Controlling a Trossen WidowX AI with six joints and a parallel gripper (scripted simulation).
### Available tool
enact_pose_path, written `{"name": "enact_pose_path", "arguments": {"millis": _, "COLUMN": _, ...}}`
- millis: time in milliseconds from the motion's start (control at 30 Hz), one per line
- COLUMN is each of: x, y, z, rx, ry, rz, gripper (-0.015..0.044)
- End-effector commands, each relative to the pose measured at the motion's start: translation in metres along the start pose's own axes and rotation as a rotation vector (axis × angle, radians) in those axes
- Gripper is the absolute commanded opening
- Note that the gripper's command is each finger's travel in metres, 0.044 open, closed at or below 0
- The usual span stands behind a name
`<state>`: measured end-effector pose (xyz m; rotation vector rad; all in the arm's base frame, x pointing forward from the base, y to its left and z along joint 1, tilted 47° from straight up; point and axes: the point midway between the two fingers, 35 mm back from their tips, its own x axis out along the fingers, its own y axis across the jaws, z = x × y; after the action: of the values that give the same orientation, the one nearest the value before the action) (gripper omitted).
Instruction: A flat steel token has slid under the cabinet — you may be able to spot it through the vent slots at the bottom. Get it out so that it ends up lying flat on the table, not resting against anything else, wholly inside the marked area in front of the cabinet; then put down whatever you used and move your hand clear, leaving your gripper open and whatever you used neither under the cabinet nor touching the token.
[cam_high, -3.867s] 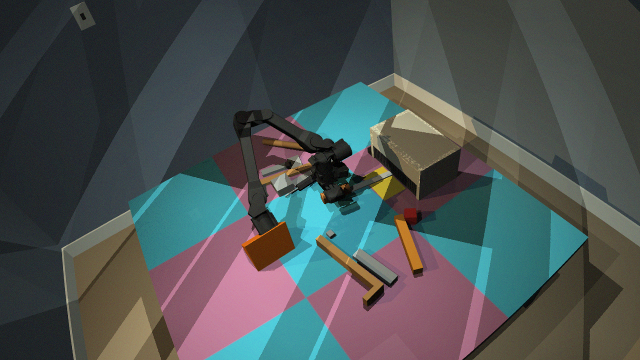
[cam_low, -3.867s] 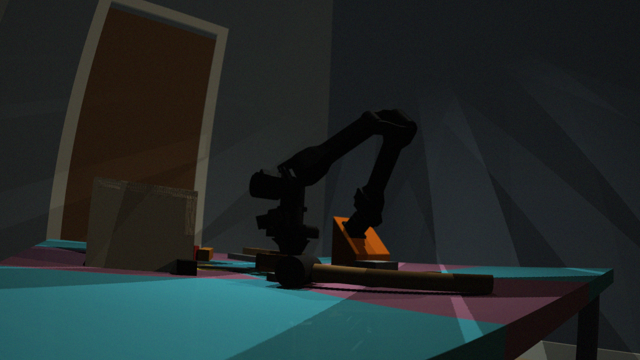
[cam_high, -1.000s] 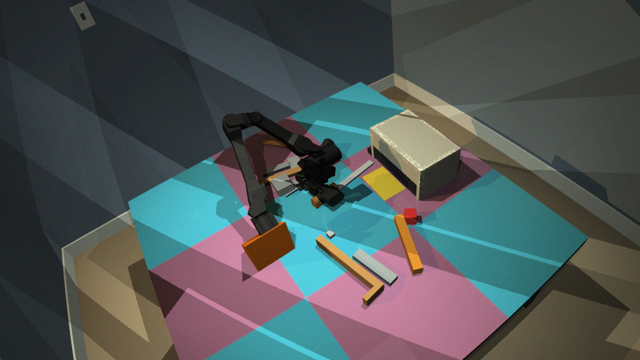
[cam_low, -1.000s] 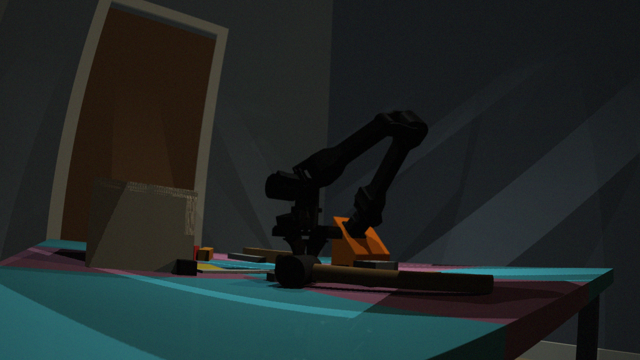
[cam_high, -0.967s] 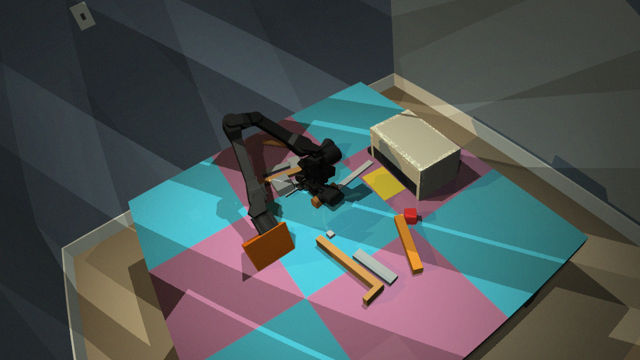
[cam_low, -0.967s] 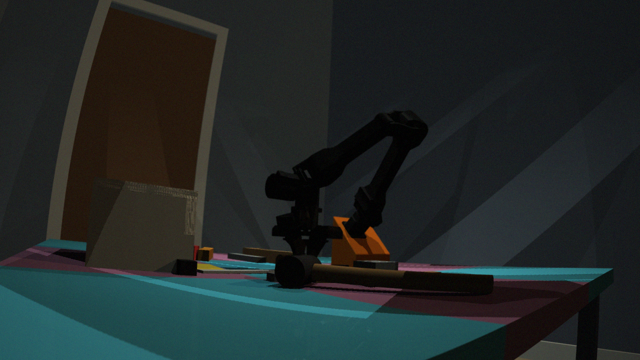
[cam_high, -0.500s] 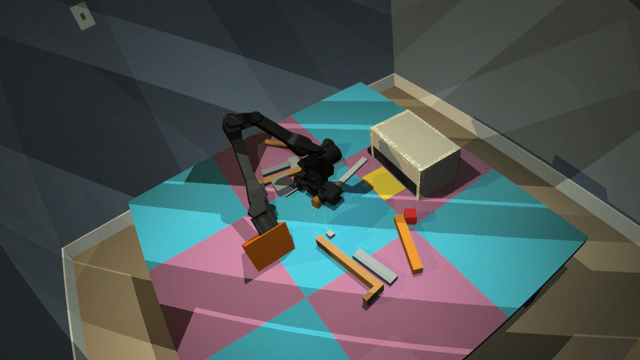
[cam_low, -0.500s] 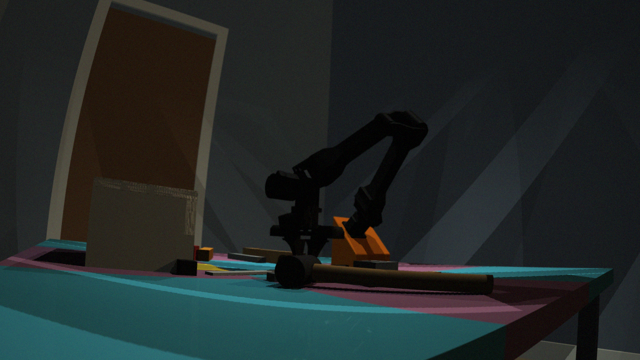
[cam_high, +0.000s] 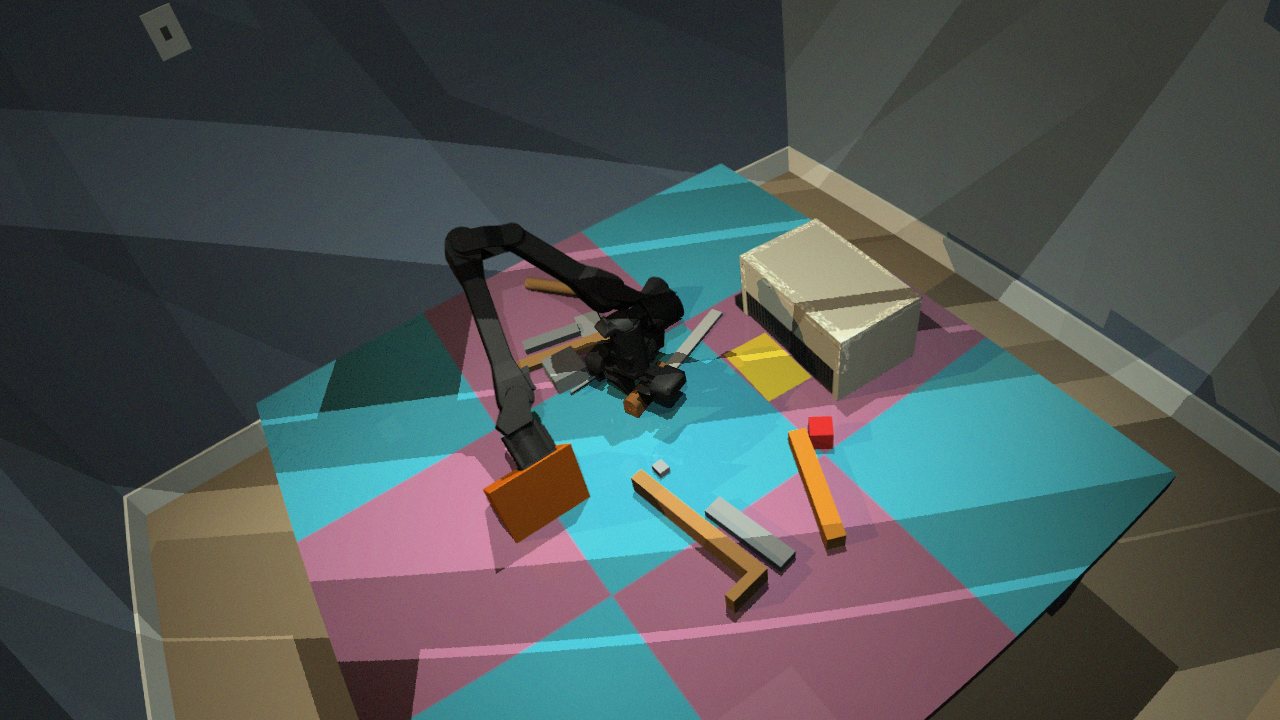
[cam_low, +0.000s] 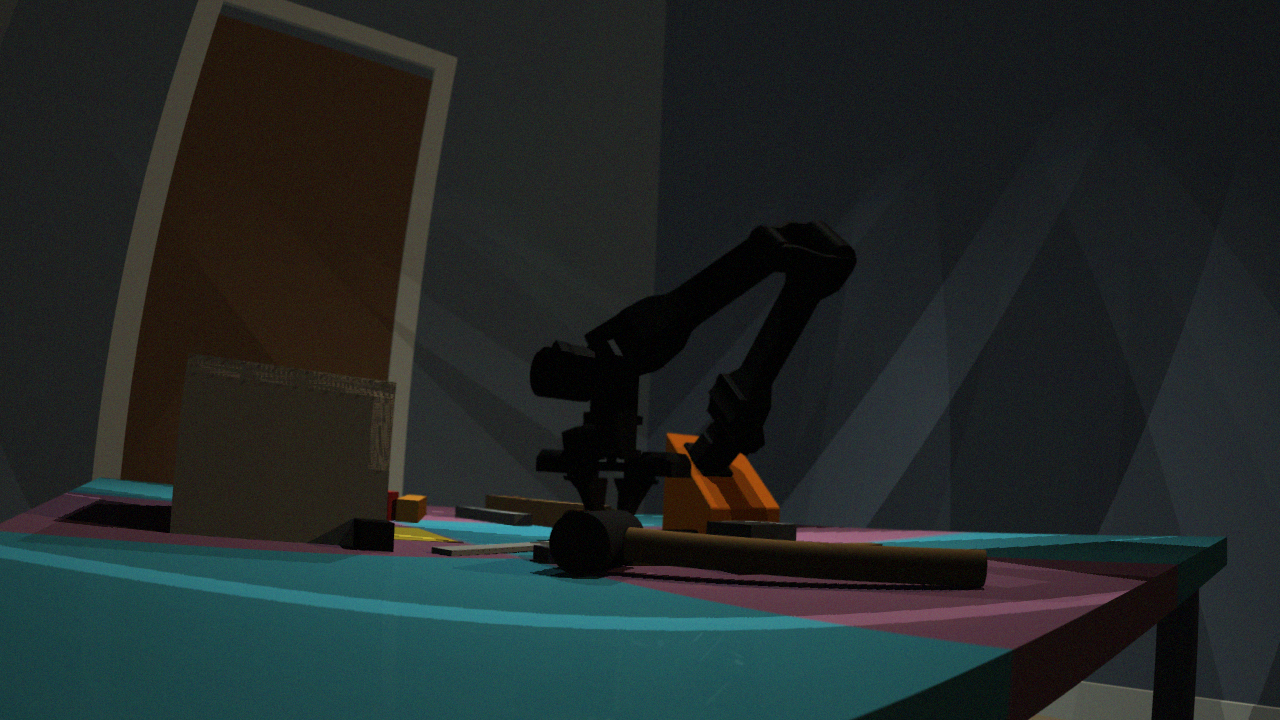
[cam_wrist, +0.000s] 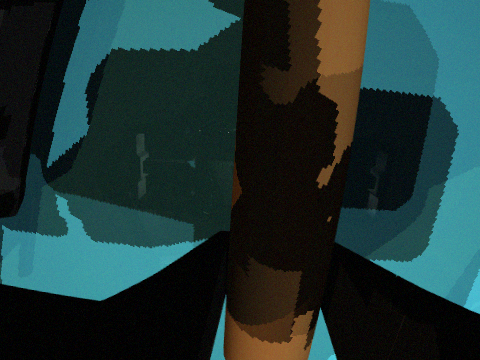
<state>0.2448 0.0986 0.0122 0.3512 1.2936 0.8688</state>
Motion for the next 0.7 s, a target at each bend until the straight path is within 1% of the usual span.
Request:
{"name": "enact_pose_path", "arguments": {"millis": 0, "x": -0.001, "y": 0.0, "z": 0.001, "rx": -0.038, "ry": -0.004, "rz": -0.001, "gripper": 0.0}}
{"name": "enact_pose_path", "arguments": {"millis": 667, "x": -0.001, "y": -0.019, "z": -0.001, "rx": -0.068, "ry": -0.003, "rz": -0.003, "gripper": 0.0}}
